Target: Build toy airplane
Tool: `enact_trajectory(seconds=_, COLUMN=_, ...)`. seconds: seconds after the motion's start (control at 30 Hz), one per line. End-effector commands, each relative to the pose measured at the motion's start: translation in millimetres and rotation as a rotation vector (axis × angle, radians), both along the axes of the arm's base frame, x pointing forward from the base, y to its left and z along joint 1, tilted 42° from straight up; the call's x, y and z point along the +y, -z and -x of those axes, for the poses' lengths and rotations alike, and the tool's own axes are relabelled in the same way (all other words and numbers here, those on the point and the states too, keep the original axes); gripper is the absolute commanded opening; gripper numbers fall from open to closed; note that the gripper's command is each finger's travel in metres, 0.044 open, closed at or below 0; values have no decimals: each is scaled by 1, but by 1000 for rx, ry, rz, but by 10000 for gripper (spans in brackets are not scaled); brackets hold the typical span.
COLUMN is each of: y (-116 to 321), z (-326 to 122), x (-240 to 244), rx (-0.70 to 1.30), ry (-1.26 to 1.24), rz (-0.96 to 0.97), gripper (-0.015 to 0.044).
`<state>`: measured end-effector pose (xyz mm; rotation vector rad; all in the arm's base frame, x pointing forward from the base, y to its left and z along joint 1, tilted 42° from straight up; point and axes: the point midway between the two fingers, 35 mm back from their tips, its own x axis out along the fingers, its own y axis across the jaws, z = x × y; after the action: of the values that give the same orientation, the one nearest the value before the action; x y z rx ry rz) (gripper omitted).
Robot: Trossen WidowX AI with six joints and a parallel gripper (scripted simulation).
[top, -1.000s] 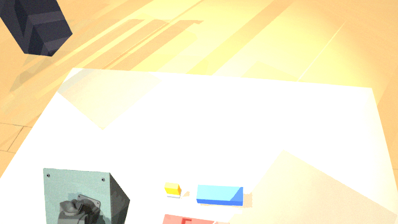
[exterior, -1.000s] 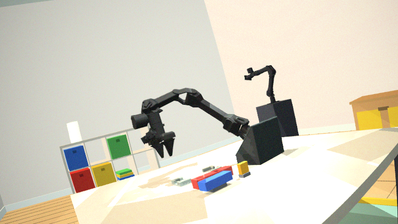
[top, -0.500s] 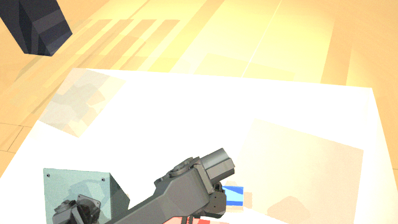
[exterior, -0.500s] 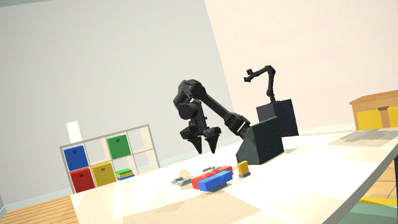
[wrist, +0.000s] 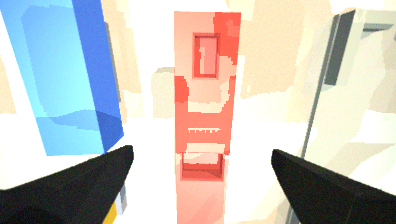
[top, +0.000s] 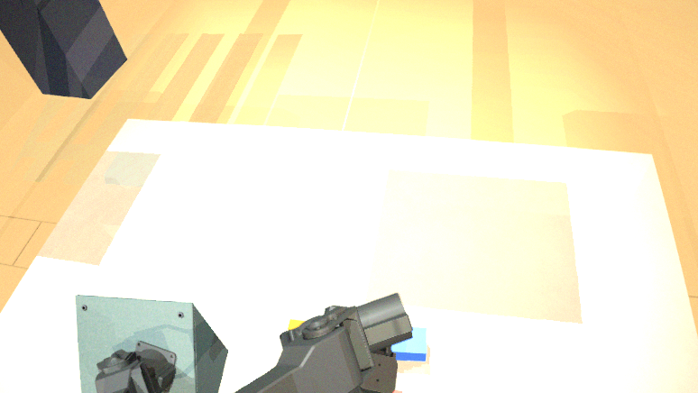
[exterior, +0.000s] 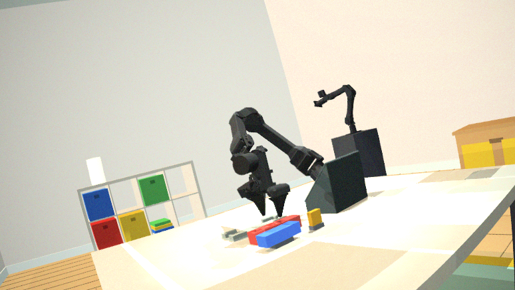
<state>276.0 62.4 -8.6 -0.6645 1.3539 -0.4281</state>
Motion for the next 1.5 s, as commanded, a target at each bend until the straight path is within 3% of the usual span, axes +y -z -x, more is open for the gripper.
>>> enact_trajectory(seconds=0.0, y=7, z=0, x=-7, rx=6, ry=-3, rz=8, gripper=440)
enact_trajectory(seconds=1.1, y=42, z=-9, x=-39, rx=5, ry=-3, rz=10, gripper=440)
enact_trajectory(seconds=1.4, y=42, z=-9, x=-39, rx=5, ry=-3, rz=10, gripper=204)
enact_trajectory(seconds=1.47, y=42, z=-9, x=-39, rx=5, ry=-3, rz=10, gripper=190)
